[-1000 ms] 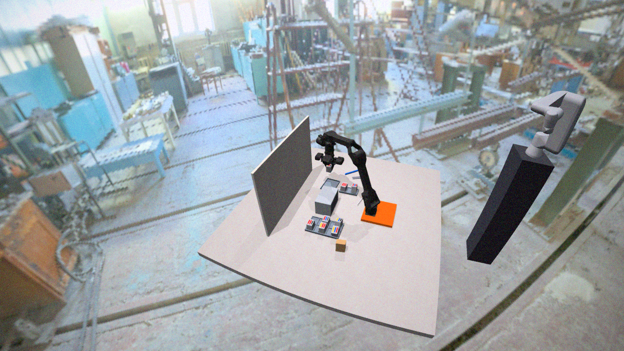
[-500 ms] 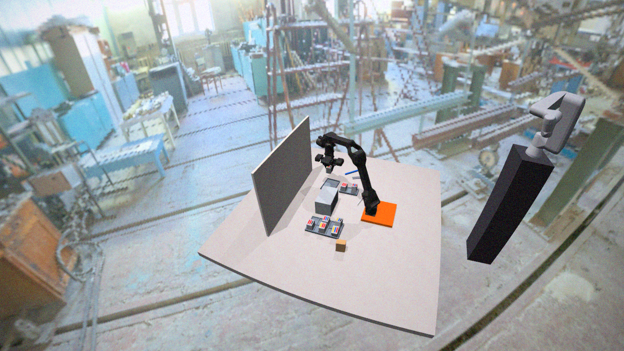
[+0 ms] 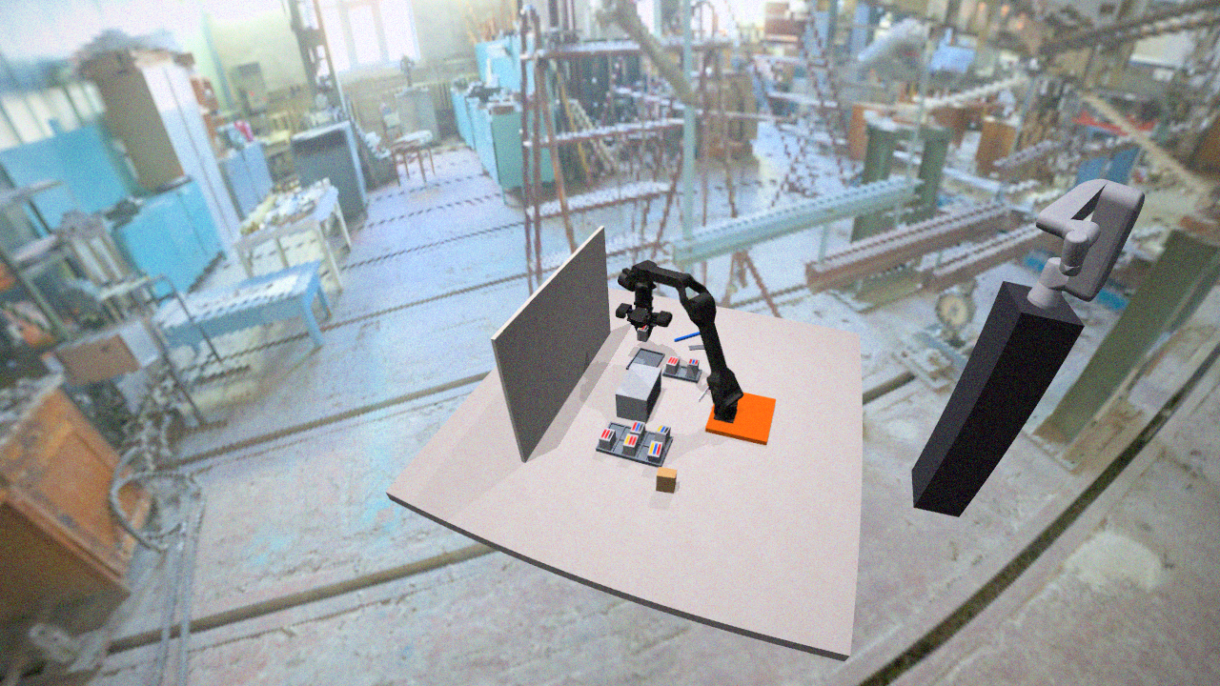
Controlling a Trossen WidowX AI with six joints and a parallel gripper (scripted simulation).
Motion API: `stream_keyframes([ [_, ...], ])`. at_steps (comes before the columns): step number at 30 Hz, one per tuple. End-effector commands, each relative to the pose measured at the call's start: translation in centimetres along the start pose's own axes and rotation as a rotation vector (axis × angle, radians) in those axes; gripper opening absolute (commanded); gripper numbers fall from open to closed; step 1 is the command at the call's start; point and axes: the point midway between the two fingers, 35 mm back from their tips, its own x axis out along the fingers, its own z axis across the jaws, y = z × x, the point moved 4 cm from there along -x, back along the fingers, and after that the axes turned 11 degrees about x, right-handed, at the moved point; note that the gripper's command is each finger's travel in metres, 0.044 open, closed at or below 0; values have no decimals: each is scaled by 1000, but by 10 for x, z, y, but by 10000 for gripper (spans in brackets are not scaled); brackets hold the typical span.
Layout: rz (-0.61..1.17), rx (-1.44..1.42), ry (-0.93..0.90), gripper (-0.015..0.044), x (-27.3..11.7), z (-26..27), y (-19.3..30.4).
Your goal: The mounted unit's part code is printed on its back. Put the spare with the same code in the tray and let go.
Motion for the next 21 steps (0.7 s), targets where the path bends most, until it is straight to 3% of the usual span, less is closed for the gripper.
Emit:
stream_keyframes([
  [1,-3,-4,-1,0,3,0,0],
  [21,-3,-4,-2,0,17,0,0],
])
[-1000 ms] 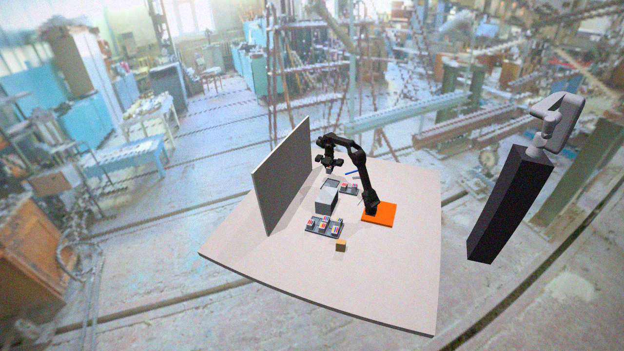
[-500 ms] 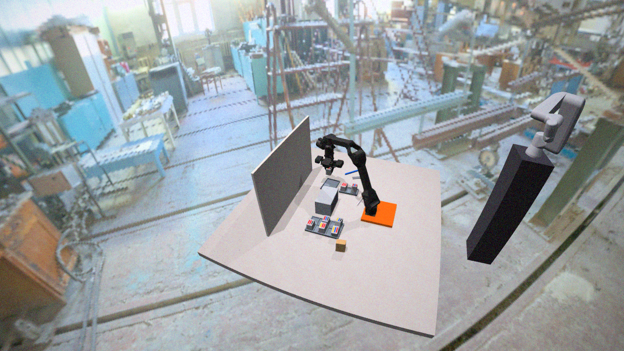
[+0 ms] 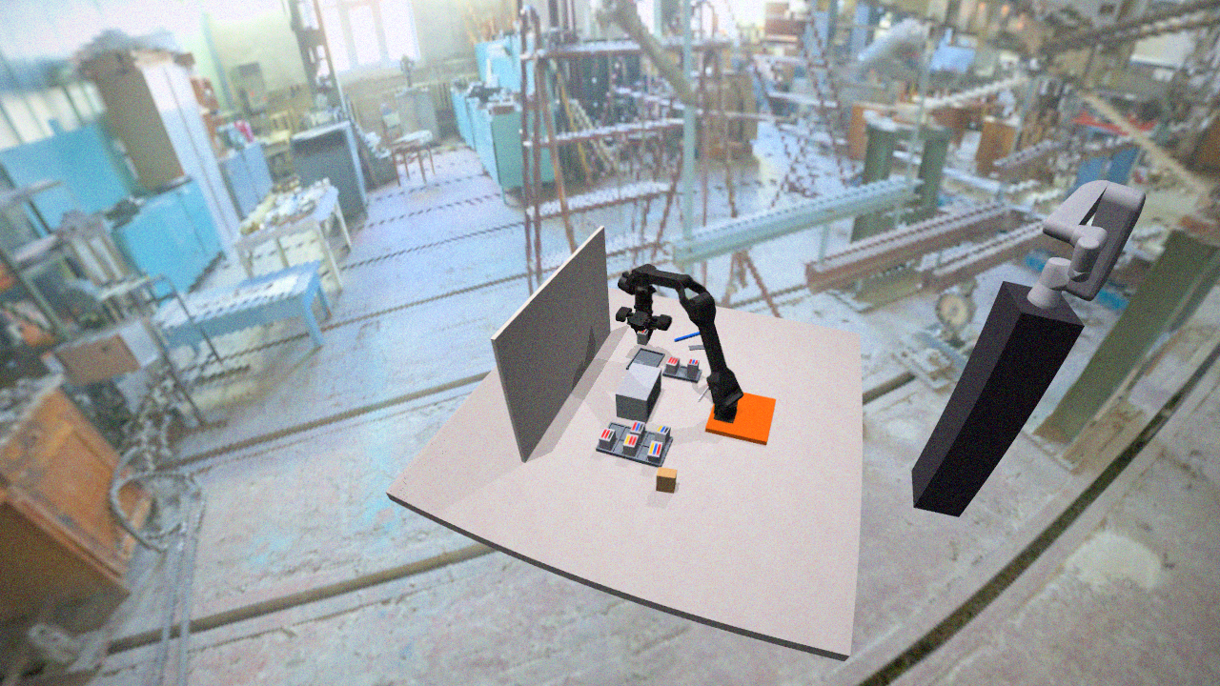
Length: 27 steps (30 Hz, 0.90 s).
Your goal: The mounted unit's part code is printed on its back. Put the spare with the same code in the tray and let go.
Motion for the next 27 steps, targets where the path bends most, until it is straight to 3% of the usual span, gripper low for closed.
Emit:
stream_keyframes([
  [1,-3,-3,-1,0,3,0,-1],
  [27,-3,-3,-3,0,21,1,-1],
])
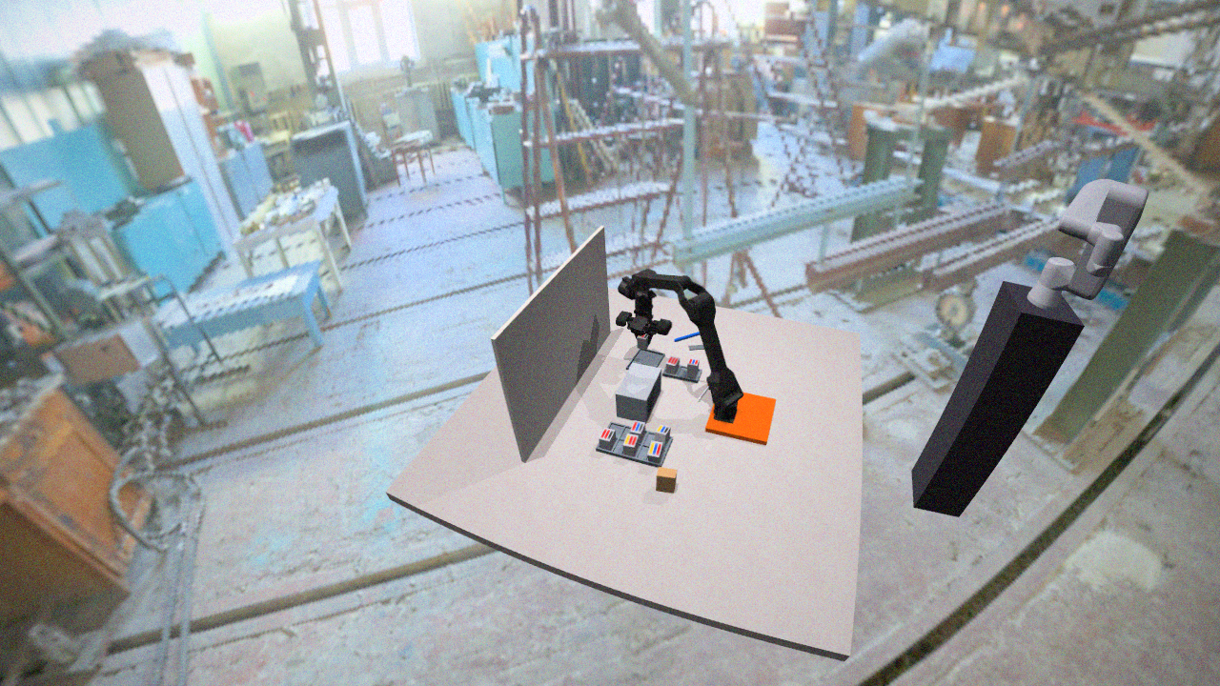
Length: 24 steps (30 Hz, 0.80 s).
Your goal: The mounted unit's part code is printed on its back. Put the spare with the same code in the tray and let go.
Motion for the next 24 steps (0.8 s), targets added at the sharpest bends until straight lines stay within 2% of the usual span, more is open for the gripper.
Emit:
stream_keyframes([
  [1,-3,-3,-1,0,3,0,-1],
  [24,-3,-3,-3,0,19,2,-1],
])
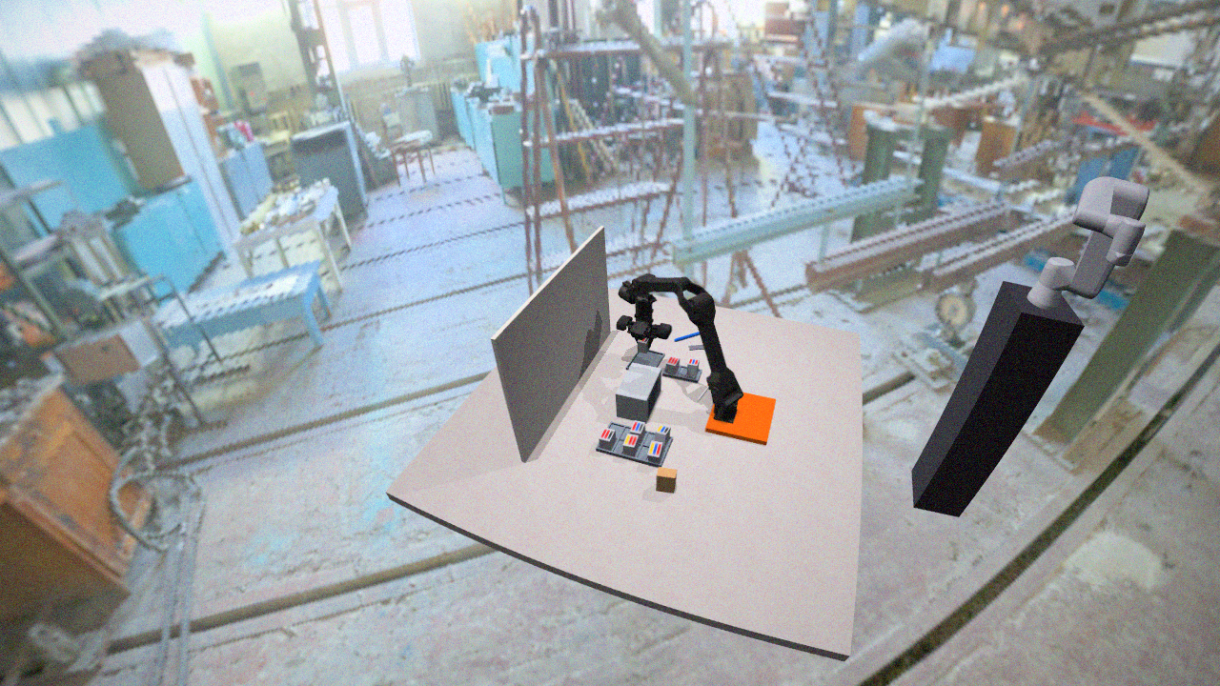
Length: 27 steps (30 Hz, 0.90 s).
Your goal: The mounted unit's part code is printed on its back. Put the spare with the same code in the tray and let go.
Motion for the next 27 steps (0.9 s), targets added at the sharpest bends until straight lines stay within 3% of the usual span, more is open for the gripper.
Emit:
stream_keyframes([
  [1,-3,-2,-1,0,3,1,-1],
  [27,-3,-2,-3,0,21,3,-2],
])
